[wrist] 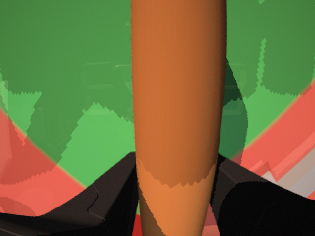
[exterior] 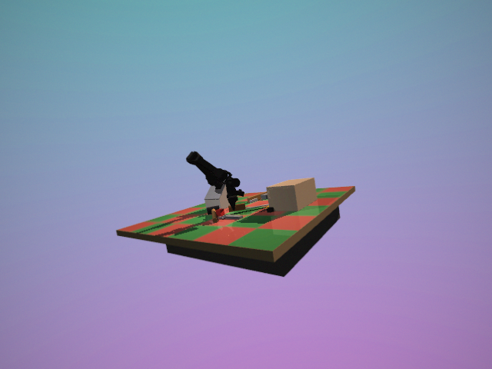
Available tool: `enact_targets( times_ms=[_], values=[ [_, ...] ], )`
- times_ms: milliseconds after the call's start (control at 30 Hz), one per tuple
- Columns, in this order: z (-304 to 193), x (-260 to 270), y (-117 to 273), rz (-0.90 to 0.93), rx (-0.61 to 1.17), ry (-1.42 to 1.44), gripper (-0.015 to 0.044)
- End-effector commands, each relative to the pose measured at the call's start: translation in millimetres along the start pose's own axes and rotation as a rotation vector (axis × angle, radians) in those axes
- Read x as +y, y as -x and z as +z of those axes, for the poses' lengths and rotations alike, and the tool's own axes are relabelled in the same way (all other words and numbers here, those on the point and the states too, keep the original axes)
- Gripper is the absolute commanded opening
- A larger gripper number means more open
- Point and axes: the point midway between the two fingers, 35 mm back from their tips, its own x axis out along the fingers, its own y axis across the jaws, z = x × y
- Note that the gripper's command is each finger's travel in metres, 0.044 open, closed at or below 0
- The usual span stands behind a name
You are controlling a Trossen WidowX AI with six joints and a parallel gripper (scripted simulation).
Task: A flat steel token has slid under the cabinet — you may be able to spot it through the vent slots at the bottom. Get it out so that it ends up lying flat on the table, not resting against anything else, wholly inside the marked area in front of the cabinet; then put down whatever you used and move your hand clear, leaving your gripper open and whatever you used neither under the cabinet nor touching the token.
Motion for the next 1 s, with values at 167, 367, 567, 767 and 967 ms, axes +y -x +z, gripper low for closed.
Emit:
enact_targets(
  times_ms=[167,367,567,767,967],
  values=[
    [-6.2,-15.2,5.6,-0.016,-0.023,0.032,0.0],
    [-13.6,-22.9,5.8,-0.017,-0.023,0.047,0.0],
    [-19.5,-29.9,6.0,-0.017,-0.022,0.053,0.0],
    [-24.2,-36.4,6.1,-0.018,-0.022,0.056,0.0],
    [-28.0,-42.5,6.3,-0.018,-0.022,0.057,0.0]
  ],
)
